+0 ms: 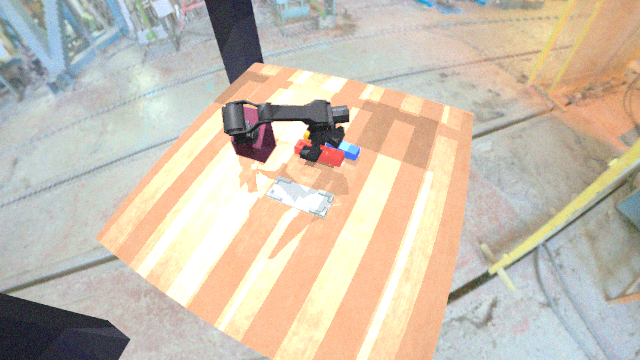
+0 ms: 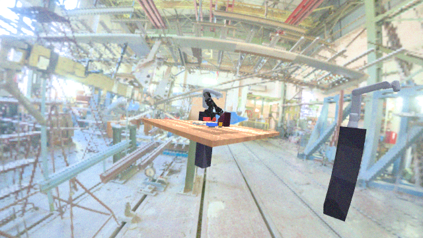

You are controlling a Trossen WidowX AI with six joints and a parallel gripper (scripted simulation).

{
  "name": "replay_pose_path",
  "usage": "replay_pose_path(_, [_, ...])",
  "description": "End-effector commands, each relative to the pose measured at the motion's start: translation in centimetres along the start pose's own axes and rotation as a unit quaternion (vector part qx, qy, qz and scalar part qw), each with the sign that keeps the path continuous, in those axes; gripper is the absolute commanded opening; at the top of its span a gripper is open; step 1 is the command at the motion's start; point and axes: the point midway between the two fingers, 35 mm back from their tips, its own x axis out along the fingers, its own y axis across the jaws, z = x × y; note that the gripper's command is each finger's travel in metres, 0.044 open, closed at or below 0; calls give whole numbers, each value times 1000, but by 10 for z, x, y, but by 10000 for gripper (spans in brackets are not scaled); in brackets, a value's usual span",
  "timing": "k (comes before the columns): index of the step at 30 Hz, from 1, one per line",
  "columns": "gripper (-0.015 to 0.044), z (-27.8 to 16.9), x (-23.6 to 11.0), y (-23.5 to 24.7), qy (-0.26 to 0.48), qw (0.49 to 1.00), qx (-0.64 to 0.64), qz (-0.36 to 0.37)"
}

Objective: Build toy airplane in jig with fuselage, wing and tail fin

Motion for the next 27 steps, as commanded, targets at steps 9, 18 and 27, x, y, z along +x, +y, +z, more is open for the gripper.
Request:
replay_pose_path(9, [0, -1, -40, -1, -2, 1000, 4, 3])
replay_pose_path(18, [0, -5, -64, -3, -1, 1000, 5, 0])
replay_pose_path(27, [0, -2, -55, -22, -1, 1000, 1, 6])
